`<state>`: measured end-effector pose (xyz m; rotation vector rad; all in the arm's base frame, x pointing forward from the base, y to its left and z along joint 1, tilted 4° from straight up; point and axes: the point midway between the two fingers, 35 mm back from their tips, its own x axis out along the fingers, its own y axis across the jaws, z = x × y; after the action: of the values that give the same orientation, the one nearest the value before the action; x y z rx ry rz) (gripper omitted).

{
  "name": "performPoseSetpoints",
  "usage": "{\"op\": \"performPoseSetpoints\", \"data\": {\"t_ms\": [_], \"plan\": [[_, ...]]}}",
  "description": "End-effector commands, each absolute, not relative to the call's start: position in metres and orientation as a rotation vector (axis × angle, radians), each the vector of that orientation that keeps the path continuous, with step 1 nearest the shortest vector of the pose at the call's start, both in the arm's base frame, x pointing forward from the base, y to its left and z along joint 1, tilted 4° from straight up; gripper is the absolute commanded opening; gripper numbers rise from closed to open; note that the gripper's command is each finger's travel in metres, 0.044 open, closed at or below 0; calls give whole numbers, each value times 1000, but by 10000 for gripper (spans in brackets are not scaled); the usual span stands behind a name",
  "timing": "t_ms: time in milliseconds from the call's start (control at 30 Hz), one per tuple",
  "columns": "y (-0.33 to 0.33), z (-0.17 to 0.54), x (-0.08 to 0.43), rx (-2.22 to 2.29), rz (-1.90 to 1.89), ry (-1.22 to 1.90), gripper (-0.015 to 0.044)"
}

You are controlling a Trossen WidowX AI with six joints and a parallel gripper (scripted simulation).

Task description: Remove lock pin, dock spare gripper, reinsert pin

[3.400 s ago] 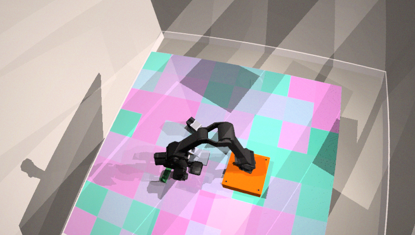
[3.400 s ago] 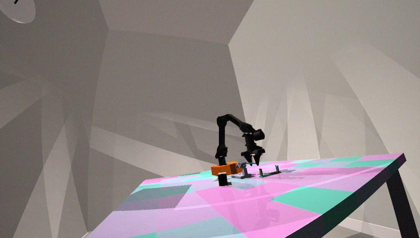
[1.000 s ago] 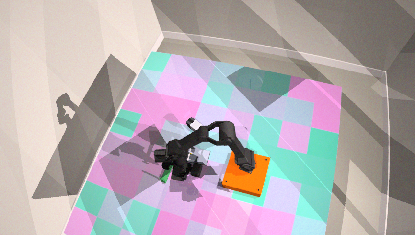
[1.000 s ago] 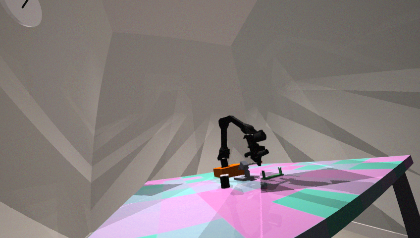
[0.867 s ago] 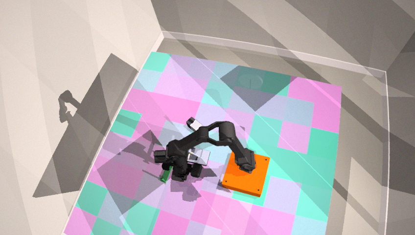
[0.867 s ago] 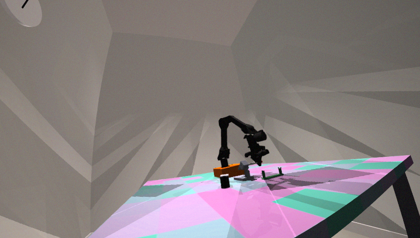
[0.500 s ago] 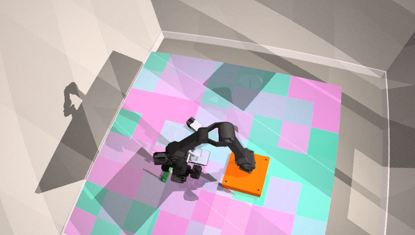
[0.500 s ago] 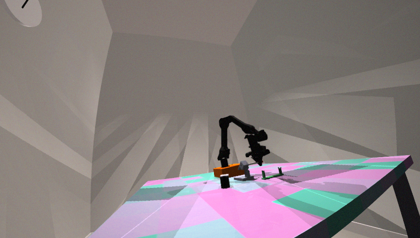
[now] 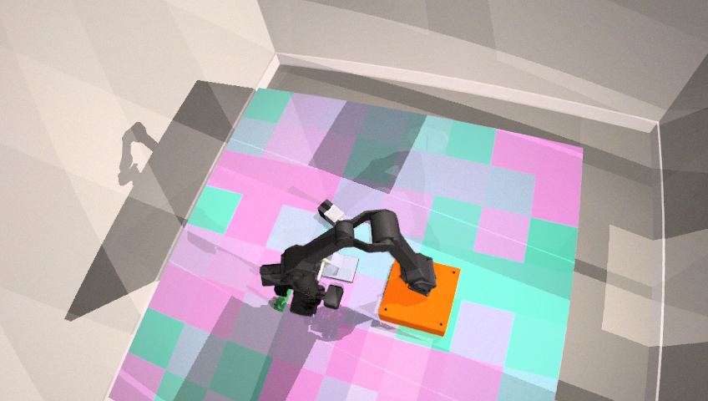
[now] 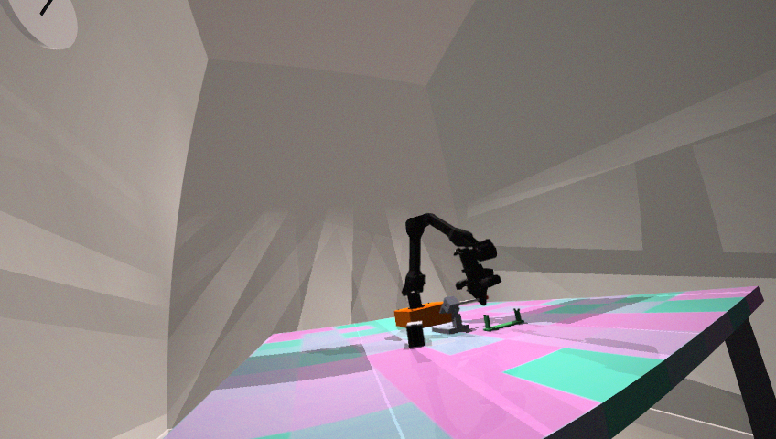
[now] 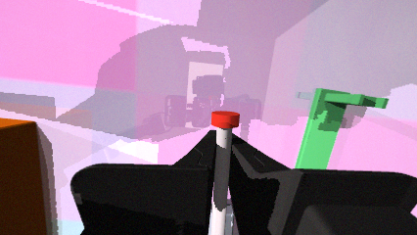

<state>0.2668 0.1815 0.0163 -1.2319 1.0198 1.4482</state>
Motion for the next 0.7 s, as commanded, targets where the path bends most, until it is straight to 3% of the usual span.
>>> {"op": "performPoseSetpoints", "data": {"t_ms": [0,667], "plan": [[185,16,267,-1233,1444,1023,0],[200,18,263,-1237,1443,1024,0]]}}
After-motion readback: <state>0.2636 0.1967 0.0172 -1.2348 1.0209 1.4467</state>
